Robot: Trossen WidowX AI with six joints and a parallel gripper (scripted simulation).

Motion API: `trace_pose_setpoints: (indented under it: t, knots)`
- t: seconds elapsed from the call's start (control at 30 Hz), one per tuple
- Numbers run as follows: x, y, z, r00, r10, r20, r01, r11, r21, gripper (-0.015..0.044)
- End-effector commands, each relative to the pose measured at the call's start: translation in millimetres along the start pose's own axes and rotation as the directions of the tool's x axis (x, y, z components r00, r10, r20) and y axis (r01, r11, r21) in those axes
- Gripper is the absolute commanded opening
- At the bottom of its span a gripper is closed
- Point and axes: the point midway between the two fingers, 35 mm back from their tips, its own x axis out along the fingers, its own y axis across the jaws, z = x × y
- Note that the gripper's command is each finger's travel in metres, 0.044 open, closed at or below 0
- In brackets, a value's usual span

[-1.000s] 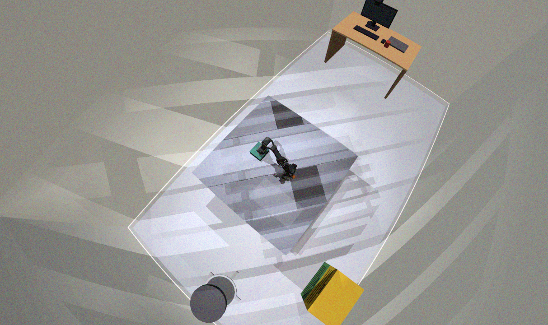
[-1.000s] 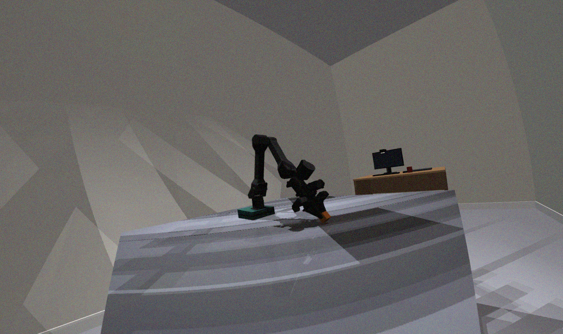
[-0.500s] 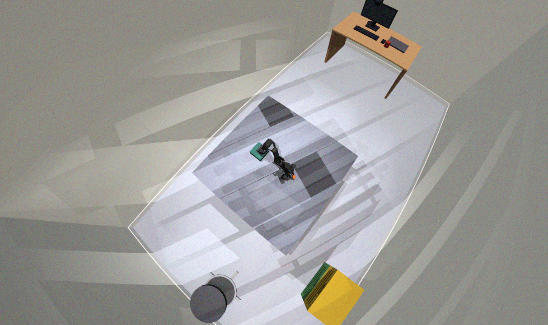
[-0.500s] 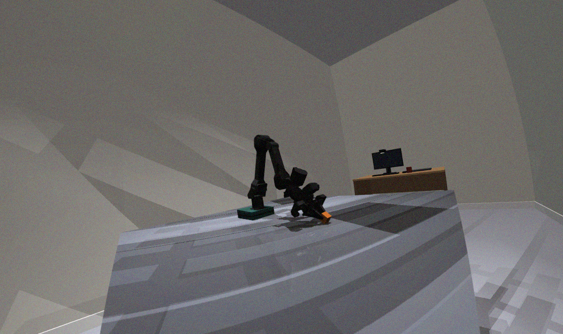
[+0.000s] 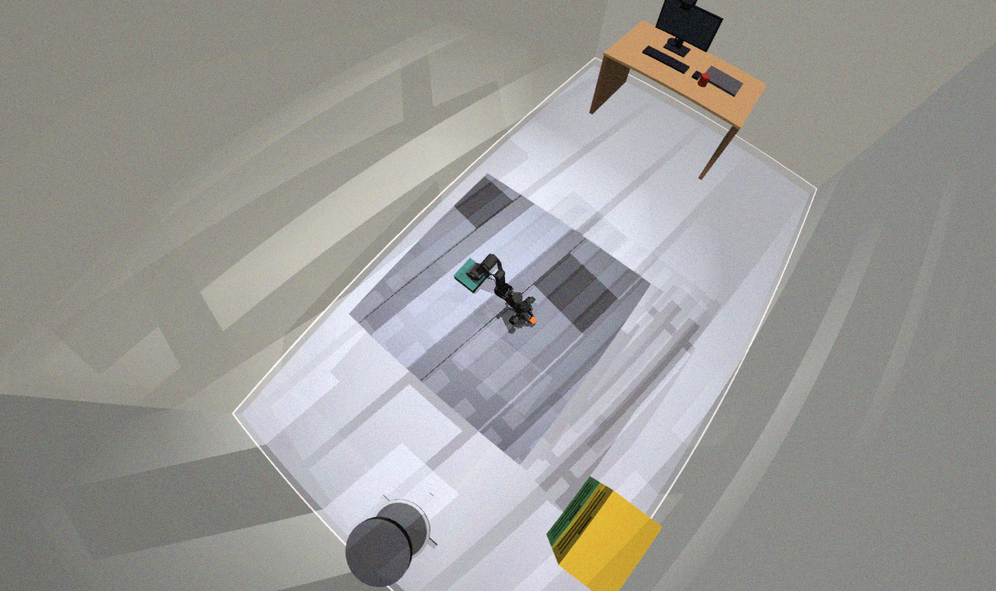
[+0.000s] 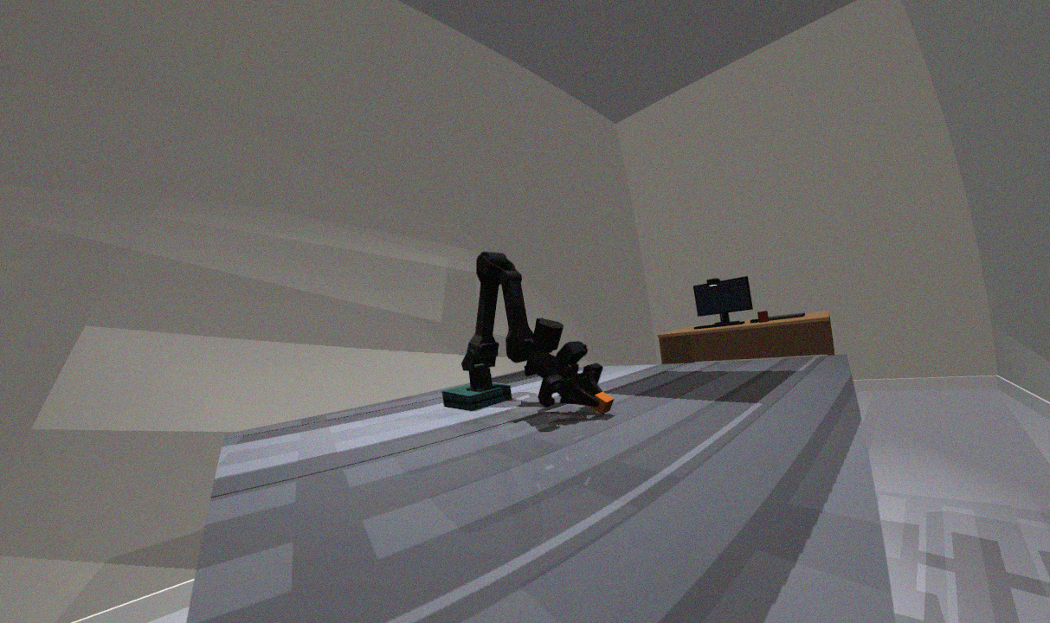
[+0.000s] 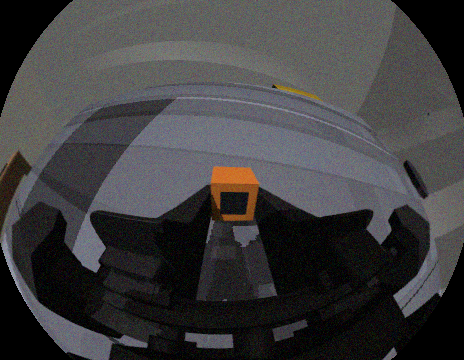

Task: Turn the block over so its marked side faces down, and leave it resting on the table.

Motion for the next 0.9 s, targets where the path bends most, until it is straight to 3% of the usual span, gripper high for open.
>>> trace_pose_setpoints:
  t: [0.0, 0.3, 0.87]
  knots:
    - [-1.9, -0.4, -1.5, 1.000, -0.003, 0.005, 0.003, 1.000, 0.000, 0.0000]
    - [-1.9, -0.4, -1.5, 1.000, -0.003, 0.005, 0.003, 1.000, 0.000, 0.0000]
    - [-1.9, -0.4, -1.5, 1.000, -0.003, 0.005, 0.003, 1.000, 0.000, 0.0440]
